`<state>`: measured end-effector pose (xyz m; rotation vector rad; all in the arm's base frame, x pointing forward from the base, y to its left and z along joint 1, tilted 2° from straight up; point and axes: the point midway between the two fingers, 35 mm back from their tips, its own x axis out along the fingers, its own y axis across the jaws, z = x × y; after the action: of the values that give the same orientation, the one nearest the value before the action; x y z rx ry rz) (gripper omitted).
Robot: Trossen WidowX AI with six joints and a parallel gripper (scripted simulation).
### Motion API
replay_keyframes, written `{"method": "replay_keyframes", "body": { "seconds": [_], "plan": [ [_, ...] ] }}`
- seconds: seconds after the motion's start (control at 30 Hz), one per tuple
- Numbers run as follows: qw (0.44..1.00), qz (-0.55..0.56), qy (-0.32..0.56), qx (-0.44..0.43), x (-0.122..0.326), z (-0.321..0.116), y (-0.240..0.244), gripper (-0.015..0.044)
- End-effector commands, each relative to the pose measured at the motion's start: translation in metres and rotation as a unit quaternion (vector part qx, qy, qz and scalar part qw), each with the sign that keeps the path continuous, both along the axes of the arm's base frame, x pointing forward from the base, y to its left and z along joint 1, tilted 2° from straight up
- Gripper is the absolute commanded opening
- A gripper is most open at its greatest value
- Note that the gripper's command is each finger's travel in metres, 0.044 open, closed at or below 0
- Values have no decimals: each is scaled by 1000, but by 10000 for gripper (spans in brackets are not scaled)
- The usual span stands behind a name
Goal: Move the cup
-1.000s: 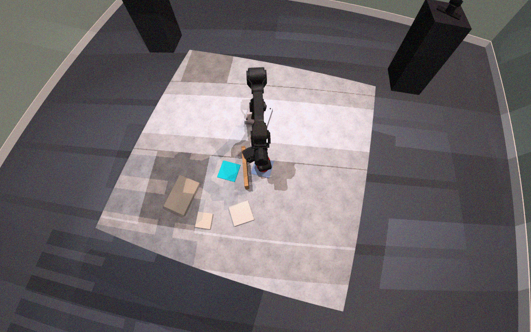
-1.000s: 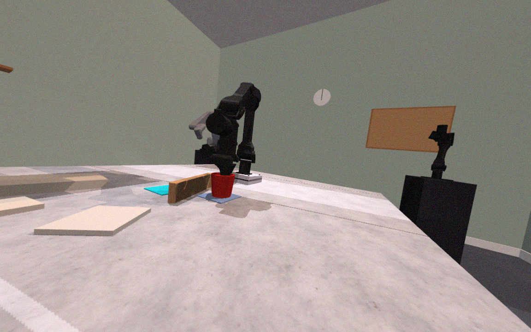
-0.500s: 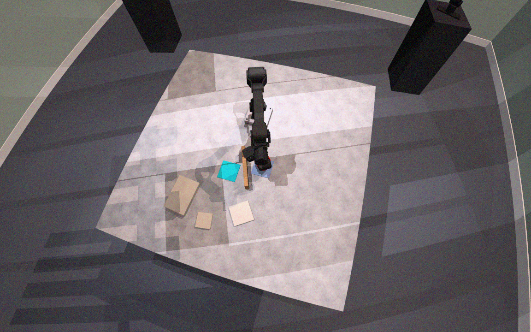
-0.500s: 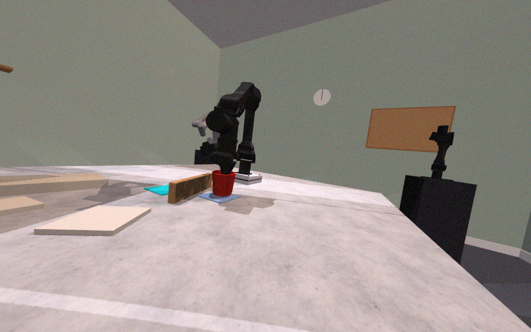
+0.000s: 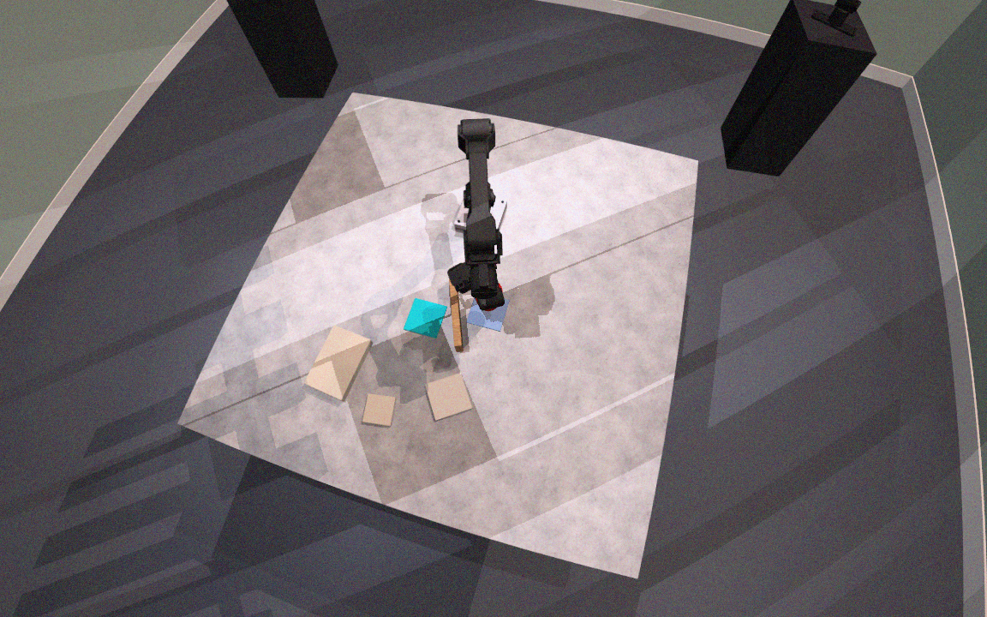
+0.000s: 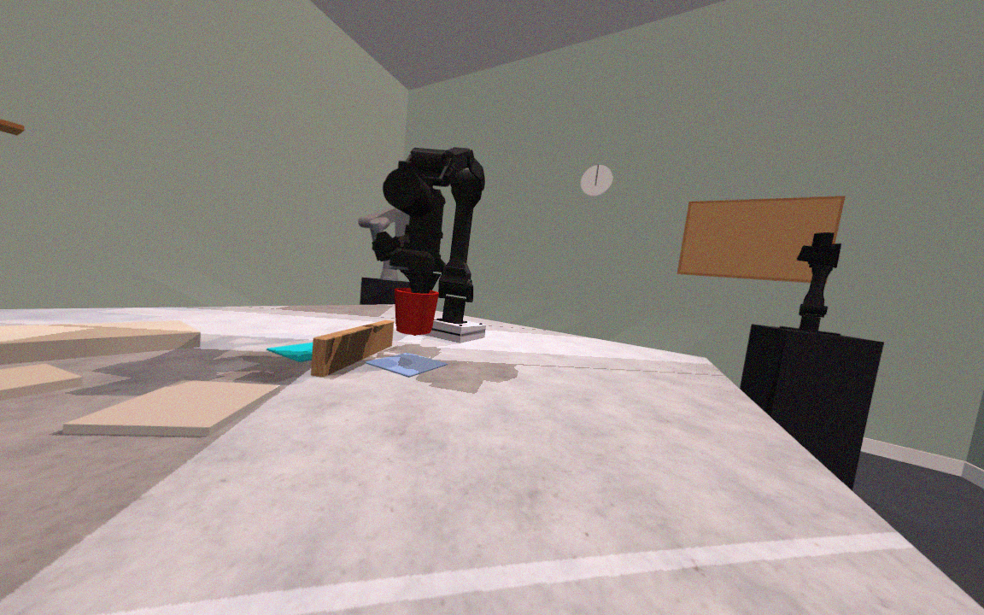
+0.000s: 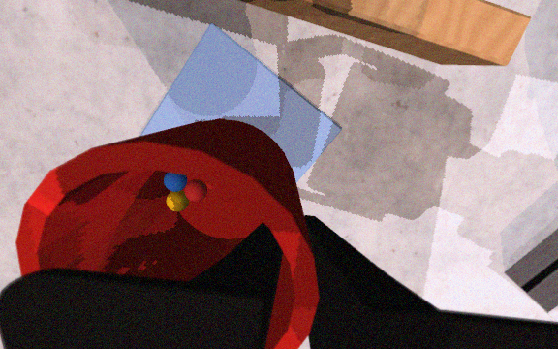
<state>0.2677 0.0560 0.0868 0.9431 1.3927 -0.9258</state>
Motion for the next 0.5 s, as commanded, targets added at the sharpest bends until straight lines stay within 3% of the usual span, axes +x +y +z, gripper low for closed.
{"method": "replay_keyframes", "body": {
  "seconds": [0.0, 0.47],
  "plan": [
    [1000, 2, -6, 3, 1, 17, 0, 0],
    [1000, -1, -4, 1, -3, 20, -3, 0]
  ]
}}
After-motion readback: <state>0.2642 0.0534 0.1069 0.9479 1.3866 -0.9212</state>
